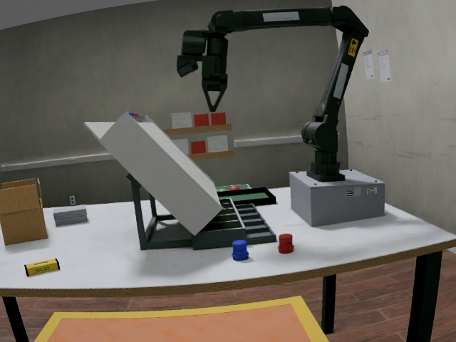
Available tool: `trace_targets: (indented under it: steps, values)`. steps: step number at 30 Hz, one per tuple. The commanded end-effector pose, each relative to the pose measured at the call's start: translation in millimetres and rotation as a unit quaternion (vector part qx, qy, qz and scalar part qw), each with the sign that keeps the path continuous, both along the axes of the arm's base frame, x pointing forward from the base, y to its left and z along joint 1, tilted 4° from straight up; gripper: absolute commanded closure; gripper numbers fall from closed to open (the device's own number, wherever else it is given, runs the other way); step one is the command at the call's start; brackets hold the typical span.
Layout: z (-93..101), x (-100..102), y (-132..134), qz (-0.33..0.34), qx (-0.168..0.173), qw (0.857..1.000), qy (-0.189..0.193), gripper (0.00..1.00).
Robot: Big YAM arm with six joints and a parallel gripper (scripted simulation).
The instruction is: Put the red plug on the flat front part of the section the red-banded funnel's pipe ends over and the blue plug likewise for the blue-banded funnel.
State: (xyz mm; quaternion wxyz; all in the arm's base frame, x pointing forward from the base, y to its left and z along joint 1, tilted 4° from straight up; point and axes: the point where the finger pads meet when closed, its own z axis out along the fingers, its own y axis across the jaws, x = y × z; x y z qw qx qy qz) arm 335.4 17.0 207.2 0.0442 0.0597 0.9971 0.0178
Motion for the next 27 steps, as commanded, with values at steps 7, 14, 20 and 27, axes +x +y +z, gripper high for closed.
trace_targets:
  steps: [7,14,20,27]
  values:
    - [-19.5,-32,-26,0.024,0.005,0.999,0.037,0.41]
    - [-34.6,-52,-43,0.025,0.008,0.998,0.065,0.41]
    - [-26.7,-38,-35,0.012,0.005,0.999,0.049,0.41]
    - [-26.7,-38,-35,0.012,0.005,0.999,0.049,0.41]
